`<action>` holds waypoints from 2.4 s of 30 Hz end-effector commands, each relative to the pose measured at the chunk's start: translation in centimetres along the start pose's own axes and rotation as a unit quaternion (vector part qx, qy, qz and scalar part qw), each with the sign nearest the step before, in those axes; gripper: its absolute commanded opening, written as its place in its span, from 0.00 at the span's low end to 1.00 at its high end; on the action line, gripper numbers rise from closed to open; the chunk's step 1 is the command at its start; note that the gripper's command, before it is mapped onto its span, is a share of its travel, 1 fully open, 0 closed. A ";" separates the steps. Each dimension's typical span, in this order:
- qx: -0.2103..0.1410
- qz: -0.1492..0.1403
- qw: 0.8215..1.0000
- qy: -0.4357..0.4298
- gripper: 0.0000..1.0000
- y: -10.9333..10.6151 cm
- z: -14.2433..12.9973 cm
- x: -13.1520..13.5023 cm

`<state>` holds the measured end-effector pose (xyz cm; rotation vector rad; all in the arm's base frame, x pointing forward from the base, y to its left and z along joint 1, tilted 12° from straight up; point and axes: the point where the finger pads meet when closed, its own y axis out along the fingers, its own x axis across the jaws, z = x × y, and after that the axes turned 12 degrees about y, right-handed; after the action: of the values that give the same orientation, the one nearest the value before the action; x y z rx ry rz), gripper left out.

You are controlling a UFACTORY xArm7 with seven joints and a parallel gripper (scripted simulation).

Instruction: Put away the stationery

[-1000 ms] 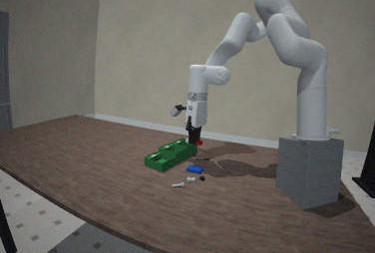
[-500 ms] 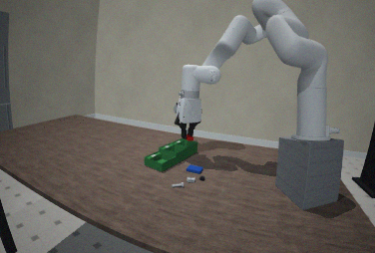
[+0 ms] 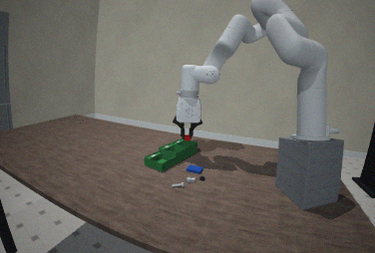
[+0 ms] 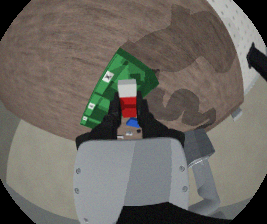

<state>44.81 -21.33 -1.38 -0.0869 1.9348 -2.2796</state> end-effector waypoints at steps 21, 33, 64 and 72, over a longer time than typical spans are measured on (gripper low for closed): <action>0.013 0.006 0.942 0.334 0.00 -0.1 0.1 -0.2; 0.013 0.006 0.942 0.334 0.00 -0.1 0.1 -0.2; 0.013 0.006 0.942 0.334 0.00 4.7 0.2 -0.2; 0.013 0.006 0.942 0.334 0.00 5.0 0.2 -0.2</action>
<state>45.22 -22.24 -6.38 0.7963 2.1566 -2.5392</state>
